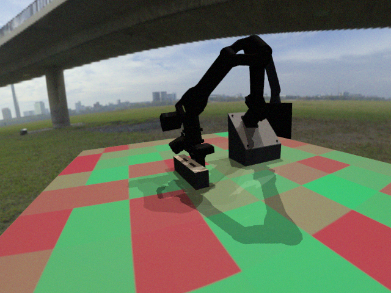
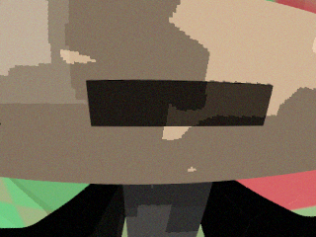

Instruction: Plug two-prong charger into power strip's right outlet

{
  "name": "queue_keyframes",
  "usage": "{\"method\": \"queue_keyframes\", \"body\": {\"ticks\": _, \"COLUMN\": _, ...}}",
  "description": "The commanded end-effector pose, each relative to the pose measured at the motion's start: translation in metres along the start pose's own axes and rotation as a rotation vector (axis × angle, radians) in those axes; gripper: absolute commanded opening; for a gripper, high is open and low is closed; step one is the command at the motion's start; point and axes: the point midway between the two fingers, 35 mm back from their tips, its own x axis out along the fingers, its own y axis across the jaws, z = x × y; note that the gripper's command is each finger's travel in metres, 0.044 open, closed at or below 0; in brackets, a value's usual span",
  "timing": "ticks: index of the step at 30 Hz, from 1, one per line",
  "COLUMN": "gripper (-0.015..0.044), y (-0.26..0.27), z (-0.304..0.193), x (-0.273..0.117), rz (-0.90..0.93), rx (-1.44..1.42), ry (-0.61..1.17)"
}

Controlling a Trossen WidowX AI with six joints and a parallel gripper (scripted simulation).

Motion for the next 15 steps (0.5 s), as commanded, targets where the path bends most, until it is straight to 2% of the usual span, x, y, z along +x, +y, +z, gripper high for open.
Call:
{"method": "queue_keyframes", "body": {"ticks": 1, "gripper": 0.0, "y": 0.0009, "z": 0.0079, "x": -0.0023, "rz": -0.002, "rx": -0.014, "ry": -0.022}}
{"method": "queue_keyframes", "body": {"ticks": 15, "gripper": 0.0, "y": 0.0, "z": 0.0, "x": 0.0, "rz": 0.0, "rx": 0.0, "ry": 0.0}}
